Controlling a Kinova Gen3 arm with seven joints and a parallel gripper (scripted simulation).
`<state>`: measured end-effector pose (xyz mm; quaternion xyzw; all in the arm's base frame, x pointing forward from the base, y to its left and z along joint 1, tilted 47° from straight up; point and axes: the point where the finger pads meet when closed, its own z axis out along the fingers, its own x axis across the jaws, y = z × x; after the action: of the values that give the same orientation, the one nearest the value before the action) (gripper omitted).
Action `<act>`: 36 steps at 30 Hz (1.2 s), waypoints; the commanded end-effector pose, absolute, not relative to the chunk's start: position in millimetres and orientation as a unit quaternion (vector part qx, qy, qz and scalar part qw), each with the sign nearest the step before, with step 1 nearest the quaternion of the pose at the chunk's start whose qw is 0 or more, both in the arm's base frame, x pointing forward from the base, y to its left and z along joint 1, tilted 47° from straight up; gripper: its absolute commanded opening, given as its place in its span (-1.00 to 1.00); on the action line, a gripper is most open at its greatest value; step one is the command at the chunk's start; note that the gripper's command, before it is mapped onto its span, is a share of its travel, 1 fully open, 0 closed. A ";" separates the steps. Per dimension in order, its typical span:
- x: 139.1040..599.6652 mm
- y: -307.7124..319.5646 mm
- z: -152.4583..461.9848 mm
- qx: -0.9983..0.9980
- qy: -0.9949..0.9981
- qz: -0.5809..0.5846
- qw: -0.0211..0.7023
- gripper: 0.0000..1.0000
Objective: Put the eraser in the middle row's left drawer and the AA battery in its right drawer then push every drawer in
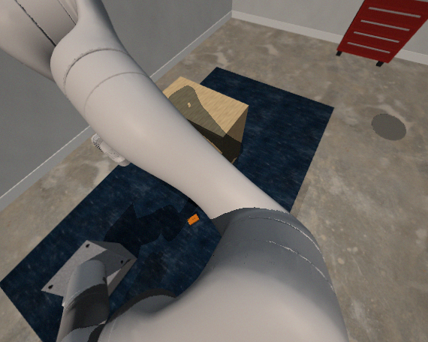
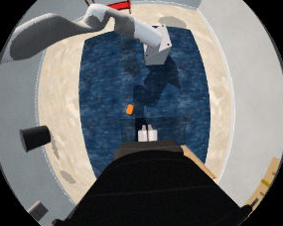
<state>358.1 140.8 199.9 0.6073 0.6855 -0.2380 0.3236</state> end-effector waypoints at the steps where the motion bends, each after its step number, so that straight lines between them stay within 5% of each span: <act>1: 357.8 142.9 199.7 0.609 0.685 -0.240 0.321 -1.00; 36: 351.4 148.3 205.2 0.620 0.676 -0.264 0.299 -1.00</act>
<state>351.5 147.6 204.9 0.6196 0.6759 -0.2644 0.2990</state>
